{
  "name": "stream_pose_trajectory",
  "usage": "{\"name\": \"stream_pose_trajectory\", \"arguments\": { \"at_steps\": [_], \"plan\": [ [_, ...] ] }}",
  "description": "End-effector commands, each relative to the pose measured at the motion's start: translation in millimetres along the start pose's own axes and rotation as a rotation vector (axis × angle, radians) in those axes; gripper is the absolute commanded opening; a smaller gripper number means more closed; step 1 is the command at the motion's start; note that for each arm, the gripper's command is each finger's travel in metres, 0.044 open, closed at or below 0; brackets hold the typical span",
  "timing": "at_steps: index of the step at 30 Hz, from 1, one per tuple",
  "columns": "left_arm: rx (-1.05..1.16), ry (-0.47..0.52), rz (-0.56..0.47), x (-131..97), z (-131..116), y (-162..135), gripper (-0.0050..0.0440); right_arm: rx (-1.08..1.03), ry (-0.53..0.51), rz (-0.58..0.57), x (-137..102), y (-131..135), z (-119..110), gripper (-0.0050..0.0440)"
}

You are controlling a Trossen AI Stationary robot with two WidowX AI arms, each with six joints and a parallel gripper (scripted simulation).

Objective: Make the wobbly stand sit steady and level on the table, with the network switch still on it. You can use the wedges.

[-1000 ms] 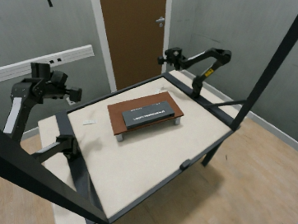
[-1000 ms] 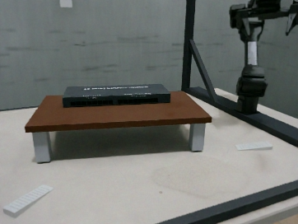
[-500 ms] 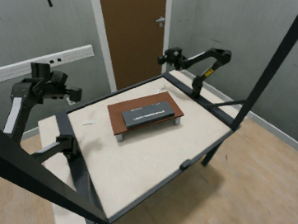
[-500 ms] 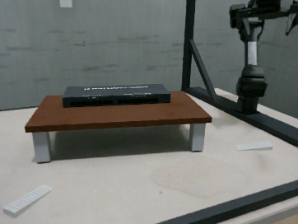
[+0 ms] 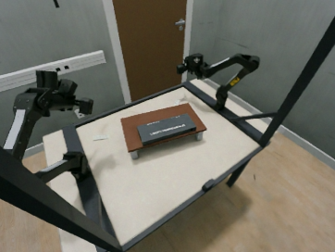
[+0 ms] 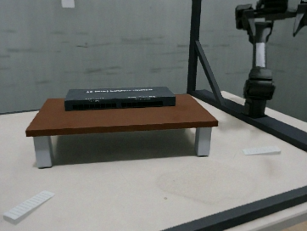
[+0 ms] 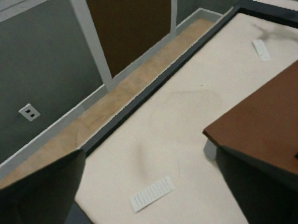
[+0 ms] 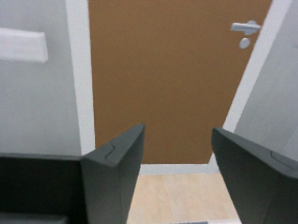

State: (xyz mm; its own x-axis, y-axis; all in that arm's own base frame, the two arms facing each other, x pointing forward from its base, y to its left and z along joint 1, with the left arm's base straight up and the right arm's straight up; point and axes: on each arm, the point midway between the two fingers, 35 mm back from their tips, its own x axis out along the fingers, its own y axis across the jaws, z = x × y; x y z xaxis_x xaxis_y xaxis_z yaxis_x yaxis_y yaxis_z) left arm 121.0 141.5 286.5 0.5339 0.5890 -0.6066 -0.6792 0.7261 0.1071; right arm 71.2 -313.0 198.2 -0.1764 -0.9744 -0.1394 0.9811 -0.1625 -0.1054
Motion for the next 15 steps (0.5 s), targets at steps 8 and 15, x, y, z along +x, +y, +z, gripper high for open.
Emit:
{"name": "stream_pose_trajectory", "arguments": {
  "at_steps": [8, 15],
  "plan": [
    [0.063, -0.153, -0.115, 28, 35, -32, 0.04, -0.458, 0.144, 0.213, 10, 54, -9, 0.02],
    [0.096, -0.232, -0.193, 38, 49, -57, 0.04, -0.736, 0.239, 0.357, 10, 75, -28, 0.02]
  ]
}}
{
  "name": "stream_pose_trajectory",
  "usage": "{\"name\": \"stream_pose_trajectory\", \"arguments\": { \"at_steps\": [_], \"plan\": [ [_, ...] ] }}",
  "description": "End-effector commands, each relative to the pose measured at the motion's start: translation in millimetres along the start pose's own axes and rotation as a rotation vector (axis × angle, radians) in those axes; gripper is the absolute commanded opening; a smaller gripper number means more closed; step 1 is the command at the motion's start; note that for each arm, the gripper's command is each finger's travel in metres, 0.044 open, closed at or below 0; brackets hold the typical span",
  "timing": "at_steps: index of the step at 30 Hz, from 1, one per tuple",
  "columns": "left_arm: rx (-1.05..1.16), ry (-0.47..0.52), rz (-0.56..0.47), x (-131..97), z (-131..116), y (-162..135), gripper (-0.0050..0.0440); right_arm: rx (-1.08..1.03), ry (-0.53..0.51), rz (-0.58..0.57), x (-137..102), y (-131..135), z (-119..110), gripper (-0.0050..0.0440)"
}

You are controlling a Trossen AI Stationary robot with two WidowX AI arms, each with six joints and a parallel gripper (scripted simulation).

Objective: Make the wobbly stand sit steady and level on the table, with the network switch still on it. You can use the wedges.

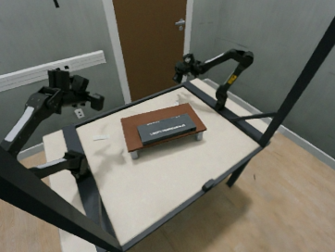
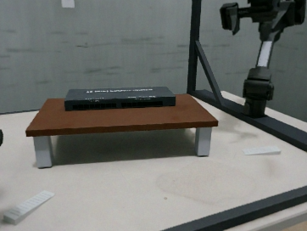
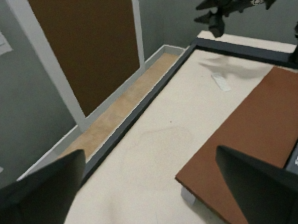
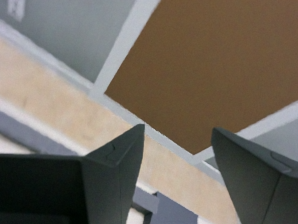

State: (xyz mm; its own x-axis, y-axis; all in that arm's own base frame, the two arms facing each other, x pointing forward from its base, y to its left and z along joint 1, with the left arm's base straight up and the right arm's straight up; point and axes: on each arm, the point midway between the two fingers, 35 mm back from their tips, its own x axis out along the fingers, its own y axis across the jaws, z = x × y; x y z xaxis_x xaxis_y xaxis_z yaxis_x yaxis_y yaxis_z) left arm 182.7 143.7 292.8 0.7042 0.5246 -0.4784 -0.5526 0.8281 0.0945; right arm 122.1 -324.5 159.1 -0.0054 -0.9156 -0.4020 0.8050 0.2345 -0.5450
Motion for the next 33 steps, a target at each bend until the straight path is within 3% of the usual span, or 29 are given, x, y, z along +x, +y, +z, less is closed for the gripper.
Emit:
{"name": "stream_pose_trajectory", "arguments": {
  "at_steps": [1, 9, 14, 26, 29, 33],
  "plan": [
    [0.022, -0.083, -0.058, 14, 16, -19, 0.04, -0.216, 0.049, 0.122, 5, 19, 14, 0.02],
    [0.05, -0.208, -0.167, 27, 35, -55, 0.04, -0.58, 0.127, 0.352, 7, 56, 5, 0.02],
    [0.054, -0.233, -0.192, 28, 39, -64, 0.04, -0.651, 0.139, 0.403, 6, 64, 1, 0.02],
    [0.06, -0.433, -0.417, 26, 56, -138, 0.04, -1.185, 0.154, 0.871, -20, 115, -24, 0.02],
    [0.056, -0.446, -0.403, 23, 62, -133, 0.04, -1.185, 0.164, 0.87, -19, 112, -26, 0.02],
    [0.056, -0.477, -0.49, 21, 56, -160, 0.04, -1.313, 0.134, 1.023, -30, 124, -29, 0.02]
  ]
}}
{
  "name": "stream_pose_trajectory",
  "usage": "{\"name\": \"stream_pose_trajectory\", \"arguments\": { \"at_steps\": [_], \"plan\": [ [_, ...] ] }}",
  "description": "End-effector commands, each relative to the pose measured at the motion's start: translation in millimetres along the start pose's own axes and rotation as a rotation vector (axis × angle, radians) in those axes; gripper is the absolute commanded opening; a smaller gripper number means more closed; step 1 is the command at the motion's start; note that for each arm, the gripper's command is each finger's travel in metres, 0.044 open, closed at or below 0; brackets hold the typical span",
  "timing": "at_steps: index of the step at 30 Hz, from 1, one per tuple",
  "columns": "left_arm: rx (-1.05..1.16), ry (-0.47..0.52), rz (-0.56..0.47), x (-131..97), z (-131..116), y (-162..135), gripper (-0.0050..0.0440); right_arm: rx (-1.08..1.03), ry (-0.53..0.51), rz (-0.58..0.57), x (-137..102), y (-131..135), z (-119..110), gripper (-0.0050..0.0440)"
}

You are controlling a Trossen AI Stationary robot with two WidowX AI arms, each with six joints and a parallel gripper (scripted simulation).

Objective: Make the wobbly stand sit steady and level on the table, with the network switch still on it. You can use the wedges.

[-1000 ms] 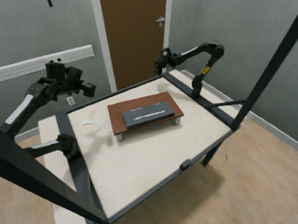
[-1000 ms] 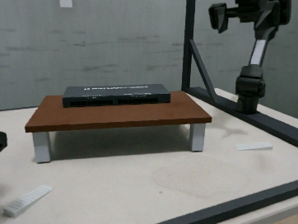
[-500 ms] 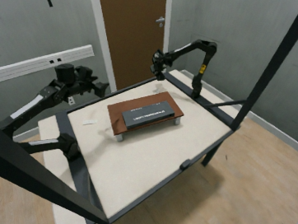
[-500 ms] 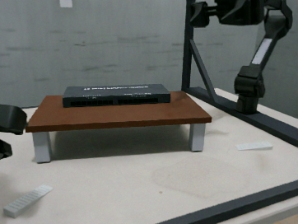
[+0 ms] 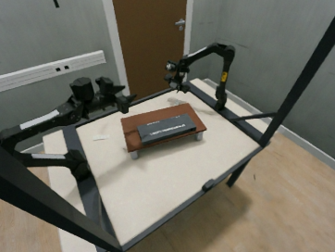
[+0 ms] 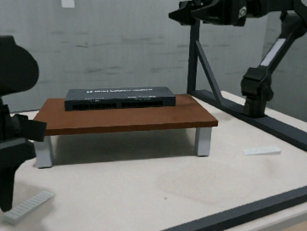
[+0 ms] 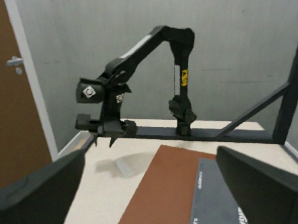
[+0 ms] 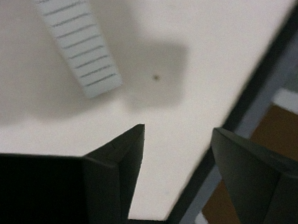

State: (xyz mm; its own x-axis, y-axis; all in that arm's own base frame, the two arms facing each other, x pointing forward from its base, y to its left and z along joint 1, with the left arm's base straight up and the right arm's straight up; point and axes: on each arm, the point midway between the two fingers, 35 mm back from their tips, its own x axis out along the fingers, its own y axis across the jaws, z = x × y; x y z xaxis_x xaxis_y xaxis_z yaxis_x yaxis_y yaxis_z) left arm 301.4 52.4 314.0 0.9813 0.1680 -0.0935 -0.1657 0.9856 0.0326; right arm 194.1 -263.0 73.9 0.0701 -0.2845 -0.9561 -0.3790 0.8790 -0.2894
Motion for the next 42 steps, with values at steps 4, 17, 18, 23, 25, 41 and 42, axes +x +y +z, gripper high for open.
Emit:
{"name": "stream_pose_trajectory", "arguments": {
  "at_steps": [4, 17, 18, 23, 25, 41, 42],
  "plan": [
    [-0.029, -0.129, -0.135, 6, 11, -45, 0.04, -0.31, -0.087, 0.209, -10, 15, 22, 0.02],
    [-0.025, -0.189, -0.158, 0, 29, -50, 0.04, -0.332, -0.094, 0.227, -16, 19, 18, 0.02],
    [-0.025, -0.189, -0.158, 0, 29, -50, 0.04, -0.332, -0.094, 0.227, -16, 19, 18, 0.02],
    [-0.027, -0.191, -0.158, 0, 29, -50, 0.04, -0.332, -0.094, 0.227, -16, 19, 18, 0.02],
    [-0.027, -0.191, -0.158, 0, 29, -50, 0.04, -0.333, -0.094, 0.227, -16, 19, 18, 0.02],
    [-0.028, -0.192, -0.158, 0, 29, -50, 0.04, -0.361, -0.108, 0.267, 5, 34, 22, 0.02],
    [-0.028, -0.192, -0.158, 0, 29, -50, 0.04, -0.36, -0.108, 0.267, 7, 35, 22, 0.02]
  ]
}}
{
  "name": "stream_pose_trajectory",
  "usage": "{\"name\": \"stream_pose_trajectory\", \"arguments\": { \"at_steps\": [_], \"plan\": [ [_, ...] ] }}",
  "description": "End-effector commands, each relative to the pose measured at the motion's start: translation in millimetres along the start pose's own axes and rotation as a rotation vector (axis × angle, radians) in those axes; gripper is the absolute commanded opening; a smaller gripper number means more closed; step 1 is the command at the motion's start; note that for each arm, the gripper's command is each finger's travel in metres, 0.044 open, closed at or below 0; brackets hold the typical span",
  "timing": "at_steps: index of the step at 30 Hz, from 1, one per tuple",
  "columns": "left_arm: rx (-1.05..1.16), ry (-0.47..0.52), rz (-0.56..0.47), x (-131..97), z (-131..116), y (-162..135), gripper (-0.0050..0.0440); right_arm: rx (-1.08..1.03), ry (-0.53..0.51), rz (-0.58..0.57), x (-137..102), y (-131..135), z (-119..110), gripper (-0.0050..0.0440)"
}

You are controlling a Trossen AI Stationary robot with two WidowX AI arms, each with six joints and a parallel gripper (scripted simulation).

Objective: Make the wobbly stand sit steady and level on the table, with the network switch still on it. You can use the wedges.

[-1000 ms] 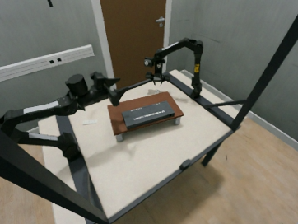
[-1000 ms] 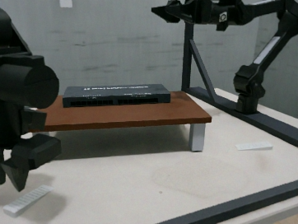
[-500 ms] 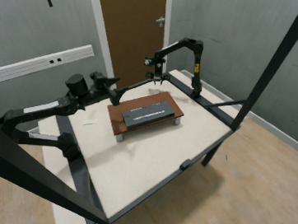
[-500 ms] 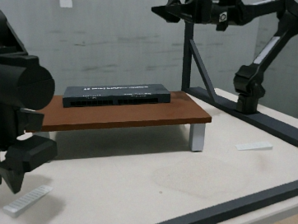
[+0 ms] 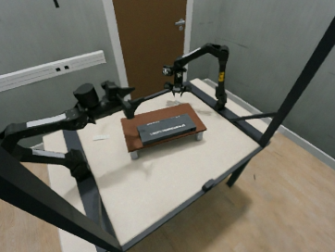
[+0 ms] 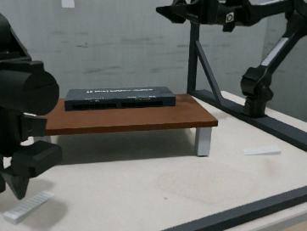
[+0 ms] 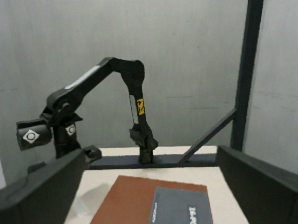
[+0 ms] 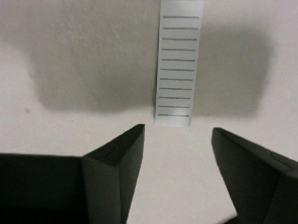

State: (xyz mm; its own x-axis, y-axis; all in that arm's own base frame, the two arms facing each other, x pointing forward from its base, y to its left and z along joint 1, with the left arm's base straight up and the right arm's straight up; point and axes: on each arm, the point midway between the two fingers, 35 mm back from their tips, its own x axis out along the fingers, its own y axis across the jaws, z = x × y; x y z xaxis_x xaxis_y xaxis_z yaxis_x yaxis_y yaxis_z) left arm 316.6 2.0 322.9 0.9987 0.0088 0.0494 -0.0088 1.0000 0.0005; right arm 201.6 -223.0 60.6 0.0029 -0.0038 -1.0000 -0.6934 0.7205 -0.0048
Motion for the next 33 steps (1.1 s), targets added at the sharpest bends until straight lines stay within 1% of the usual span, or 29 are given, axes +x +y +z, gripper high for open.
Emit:
{"name": "stream_pose_trajectory", "arguments": {
  "at_steps": [1, 2, 4, 5, 8, 18, 19, 21, 22, 28, 29, 31, 33],
  "plan": [
    [0.005, -0.047, 0.0, -3, 19, 0, 0.04, 0.002, -0.006, -0.012, 6, -2, -2, 0.02],
    [0.005, -0.047, 0.0, -3, 19, 0, 0.04, 0.003, -0.005, -0.025, -1, -5, -2, 0.02],
    [0.005, -0.047, 0.0, -3, 19, 0, 0.04, 0.003, -0.005, -0.025, -1, -5, -2, 0.02],
    [0.005, -0.047, 0.0, -3, 19, 0, 0.04, 0.003, -0.005, -0.022, 6, -4, -3, 0.02],
    [0.005, -0.047, 0.0, -3, 19, 0, 0.04, 0.003, -0.006, -0.012, 14, -2, -3, 0.02],
    [0.005, -0.047, 0.0, -3, 19, 0, 0.04, 0.005, -0.008, -0.019, 29, -4, -3, 0.02],
    [0.005, -0.047, 0.0, -3, 19, 0, 0.04, 0.005, -0.006, -0.031, 23, -7, -3, 0.02],
    [0.005, -0.047, 0.0, -3, 19, 0, 0.04, 0.005, -0.006, -0.031, 23, -7, -3, 0.02],
    [0.005, -0.047, 0.0, -3, 19, 0, 0.04, 0.007, -0.006, -0.02, 32, -4, -4, 0.02],
    [0.005, -0.047, 0.0, -3, 19, 0, 0.04, 0.007, -0.008, -0.018, 42, -5, -4, 0.02],
    [0.005, -0.047, 0.0, -3, 19, 0, 0.04, 0.008, -0.007, -0.04, 32, -9, -4, 0.02],
    [0.005, -0.047, 0.0, -3, 19, 0, 0.04, 0.008, -0.006, -0.048, 28, -12, -3, 0.02],
    [0.005, -0.047, 0.0, -3, 19, 0, 0.04, 0.008, -0.006, -0.046, 28, -12, -3, 0.02]
  ]
}}
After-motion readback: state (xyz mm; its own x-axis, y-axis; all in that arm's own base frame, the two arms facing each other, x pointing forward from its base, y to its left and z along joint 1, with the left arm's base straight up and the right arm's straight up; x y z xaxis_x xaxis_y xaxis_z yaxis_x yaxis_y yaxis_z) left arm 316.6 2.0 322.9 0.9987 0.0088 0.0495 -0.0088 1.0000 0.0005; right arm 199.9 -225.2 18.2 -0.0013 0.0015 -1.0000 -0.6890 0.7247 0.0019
